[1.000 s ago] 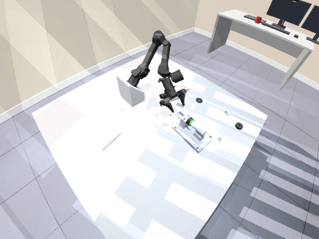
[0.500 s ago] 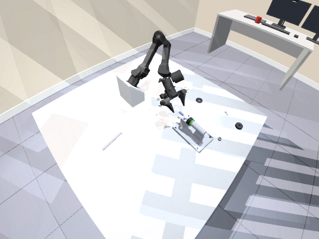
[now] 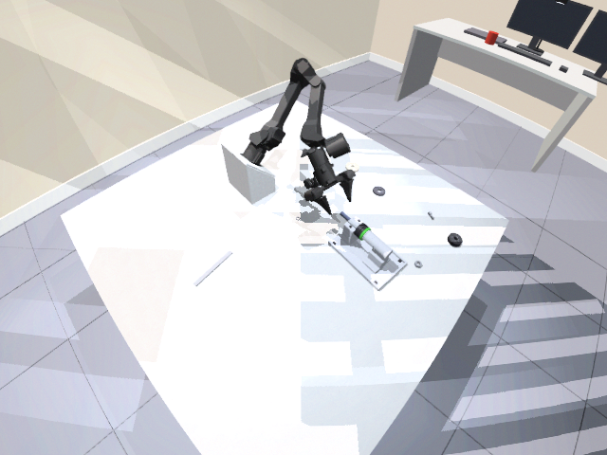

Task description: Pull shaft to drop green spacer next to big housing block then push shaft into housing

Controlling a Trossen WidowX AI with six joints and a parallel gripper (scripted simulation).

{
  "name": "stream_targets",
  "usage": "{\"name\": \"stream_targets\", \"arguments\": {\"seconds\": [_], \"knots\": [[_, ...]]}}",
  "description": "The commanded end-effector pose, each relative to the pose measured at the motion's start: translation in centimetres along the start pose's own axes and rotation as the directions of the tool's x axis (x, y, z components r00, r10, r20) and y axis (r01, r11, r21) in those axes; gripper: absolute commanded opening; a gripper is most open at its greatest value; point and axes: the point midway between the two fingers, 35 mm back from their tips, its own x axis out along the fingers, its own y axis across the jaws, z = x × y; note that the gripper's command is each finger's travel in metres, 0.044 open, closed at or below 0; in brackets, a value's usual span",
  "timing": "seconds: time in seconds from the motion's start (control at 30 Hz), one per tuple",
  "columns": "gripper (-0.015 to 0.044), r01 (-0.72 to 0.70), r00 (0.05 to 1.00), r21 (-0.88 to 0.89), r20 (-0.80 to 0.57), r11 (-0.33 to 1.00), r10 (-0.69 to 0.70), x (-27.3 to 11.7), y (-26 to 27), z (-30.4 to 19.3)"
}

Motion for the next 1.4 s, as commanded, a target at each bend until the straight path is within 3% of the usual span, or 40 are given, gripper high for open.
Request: {"name": "stream_targets", "arguments": {"seconds": [0.0, 1.37], "knots": [[0.044, 0.002, 1.0, -0.003, 0.002, 1.0, -0.002, 0.0, 0.0, 0.0], [0.044, 0.003, 1.0, -0.002, 0.001, 1.0, -0.003, 4.2, -0.1, 0.1]]}}
